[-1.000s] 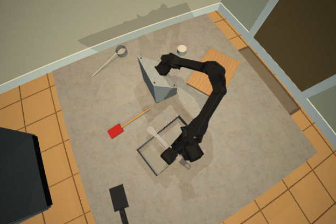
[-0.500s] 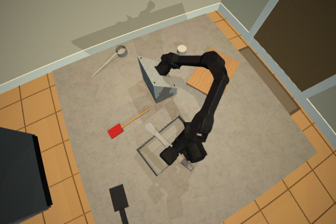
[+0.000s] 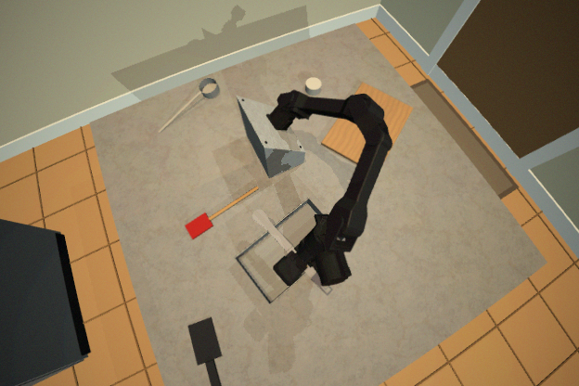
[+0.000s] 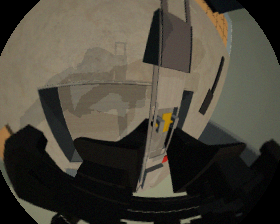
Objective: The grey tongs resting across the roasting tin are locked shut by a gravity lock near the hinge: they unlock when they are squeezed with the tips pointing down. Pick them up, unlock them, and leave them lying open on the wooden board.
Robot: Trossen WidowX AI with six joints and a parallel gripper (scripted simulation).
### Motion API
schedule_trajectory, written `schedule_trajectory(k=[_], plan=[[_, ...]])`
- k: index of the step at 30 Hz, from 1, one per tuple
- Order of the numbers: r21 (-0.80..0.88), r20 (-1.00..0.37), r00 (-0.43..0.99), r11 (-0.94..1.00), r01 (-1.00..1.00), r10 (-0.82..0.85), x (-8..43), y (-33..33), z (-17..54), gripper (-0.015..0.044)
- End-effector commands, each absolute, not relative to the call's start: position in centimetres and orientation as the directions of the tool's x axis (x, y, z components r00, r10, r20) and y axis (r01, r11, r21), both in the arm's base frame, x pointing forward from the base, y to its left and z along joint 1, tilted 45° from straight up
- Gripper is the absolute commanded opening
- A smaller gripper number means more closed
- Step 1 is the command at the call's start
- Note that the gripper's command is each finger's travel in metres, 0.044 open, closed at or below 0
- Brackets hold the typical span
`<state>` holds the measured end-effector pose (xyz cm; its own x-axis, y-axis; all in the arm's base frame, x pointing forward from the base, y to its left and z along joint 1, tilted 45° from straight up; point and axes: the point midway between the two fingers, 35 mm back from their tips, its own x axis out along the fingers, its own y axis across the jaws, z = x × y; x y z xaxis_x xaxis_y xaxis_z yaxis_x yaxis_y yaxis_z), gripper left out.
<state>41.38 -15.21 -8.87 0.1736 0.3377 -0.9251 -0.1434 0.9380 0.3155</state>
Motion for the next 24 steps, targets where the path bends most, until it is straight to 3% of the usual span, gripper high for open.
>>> schedule_trajectory(k=[1, 24], plan=[[0.364, -0.91, 0.16, 0.922, -0.132, 0.383, 41.37, -15.52, -9.11, -0.015], [0.666, -0.741, 0.107, 0.746, -0.006, 0.663, 40.88, -15.27, -8.82, -0.015]])
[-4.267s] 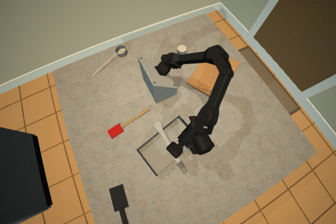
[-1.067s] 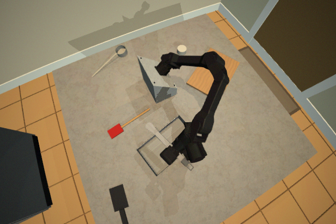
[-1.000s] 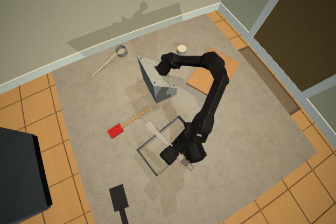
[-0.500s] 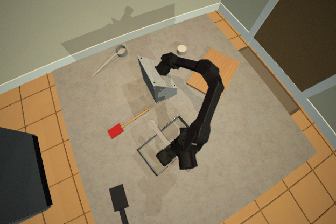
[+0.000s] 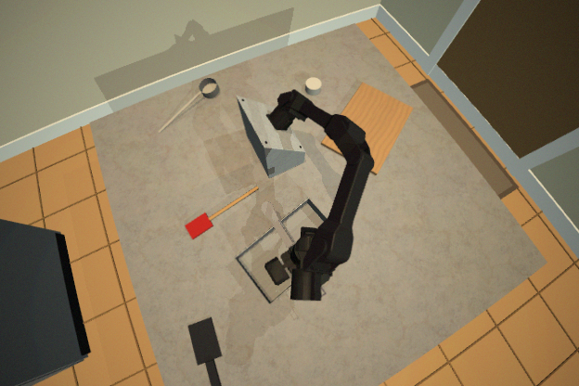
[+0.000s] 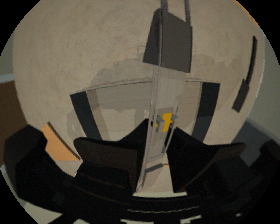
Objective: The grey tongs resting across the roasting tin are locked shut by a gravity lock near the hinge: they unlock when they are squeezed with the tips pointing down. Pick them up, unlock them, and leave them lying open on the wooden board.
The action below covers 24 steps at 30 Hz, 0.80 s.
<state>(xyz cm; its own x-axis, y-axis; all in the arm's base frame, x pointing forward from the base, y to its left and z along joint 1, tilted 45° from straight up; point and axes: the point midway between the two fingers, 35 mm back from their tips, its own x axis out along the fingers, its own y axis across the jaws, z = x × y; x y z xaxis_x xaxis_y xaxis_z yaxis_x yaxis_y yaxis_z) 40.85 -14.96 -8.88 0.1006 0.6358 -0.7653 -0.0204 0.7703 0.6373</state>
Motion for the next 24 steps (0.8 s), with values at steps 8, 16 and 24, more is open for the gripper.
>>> schedule_trajectory(k=[8, 16, 24], plan=[[0.693, -0.717, 0.108, 0.72, 0.011, 0.689, 40.8, -15.3, -8.7, -0.015], [0.682, -0.724, 0.1, 0.73, -0.047, 0.682, 41.3, -14.0, -6.7, -0.015], [0.652, -0.729, 0.101, 0.731, -0.2, 0.677, 42.3, -11.1, -2.0, -0.015]])
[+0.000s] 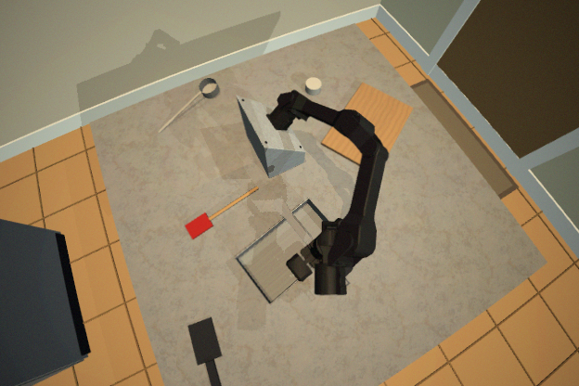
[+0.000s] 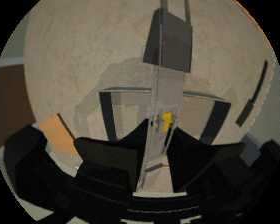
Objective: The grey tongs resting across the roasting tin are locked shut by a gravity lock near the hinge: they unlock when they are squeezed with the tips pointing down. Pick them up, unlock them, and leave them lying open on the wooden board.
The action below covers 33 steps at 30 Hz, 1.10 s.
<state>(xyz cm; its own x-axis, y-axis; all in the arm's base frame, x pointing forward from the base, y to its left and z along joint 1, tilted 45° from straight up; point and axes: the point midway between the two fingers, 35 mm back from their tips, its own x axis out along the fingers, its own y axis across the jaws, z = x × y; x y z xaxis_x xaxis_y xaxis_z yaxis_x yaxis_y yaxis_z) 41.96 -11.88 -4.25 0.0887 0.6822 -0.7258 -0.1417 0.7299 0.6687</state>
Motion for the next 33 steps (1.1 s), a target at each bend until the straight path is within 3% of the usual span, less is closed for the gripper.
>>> schedule_trajectory(k=[1, 33], plan=[[0.647, -0.729, 0.102, 0.73, -0.219, 0.677, 42.4, -10.8, -1.4, -0.015], [0.404, -0.718, 0.107, 0.537, -0.74, 0.687, 39.0, 2.1, 15.2, -0.015]])
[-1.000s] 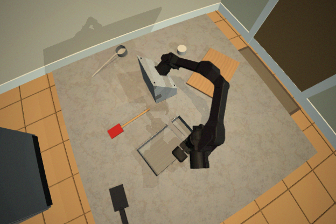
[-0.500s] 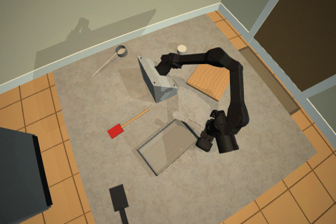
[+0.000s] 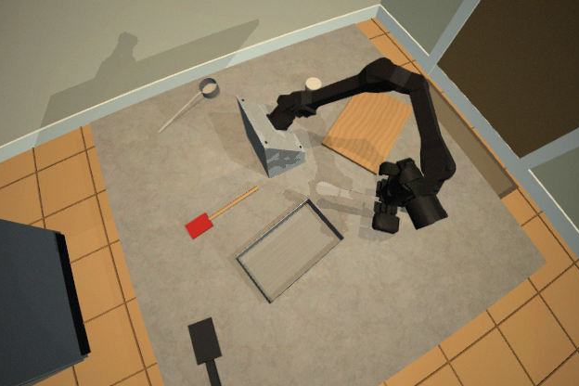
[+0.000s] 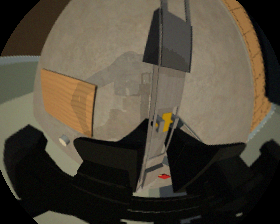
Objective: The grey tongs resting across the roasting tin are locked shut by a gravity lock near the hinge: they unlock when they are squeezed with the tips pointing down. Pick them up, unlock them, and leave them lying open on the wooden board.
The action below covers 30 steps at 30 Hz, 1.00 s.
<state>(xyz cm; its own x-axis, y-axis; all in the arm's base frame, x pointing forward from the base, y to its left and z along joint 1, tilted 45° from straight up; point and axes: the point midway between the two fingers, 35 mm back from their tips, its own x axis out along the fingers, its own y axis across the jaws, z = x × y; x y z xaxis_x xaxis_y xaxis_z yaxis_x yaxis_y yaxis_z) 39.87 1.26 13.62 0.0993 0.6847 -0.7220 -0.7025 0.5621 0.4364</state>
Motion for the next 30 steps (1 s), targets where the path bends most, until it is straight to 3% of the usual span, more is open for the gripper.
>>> schedule_trajectory(k=[1, 30], plan=[[0.394, -0.717, 0.107, 0.527, -0.753, 0.689, 38.8, 2.5, 15.6, -0.015], [0.107, -0.755, 0.08, 0.242, -0.964, 0.651, 30.6, 13.3, 23.3, -0.015]])
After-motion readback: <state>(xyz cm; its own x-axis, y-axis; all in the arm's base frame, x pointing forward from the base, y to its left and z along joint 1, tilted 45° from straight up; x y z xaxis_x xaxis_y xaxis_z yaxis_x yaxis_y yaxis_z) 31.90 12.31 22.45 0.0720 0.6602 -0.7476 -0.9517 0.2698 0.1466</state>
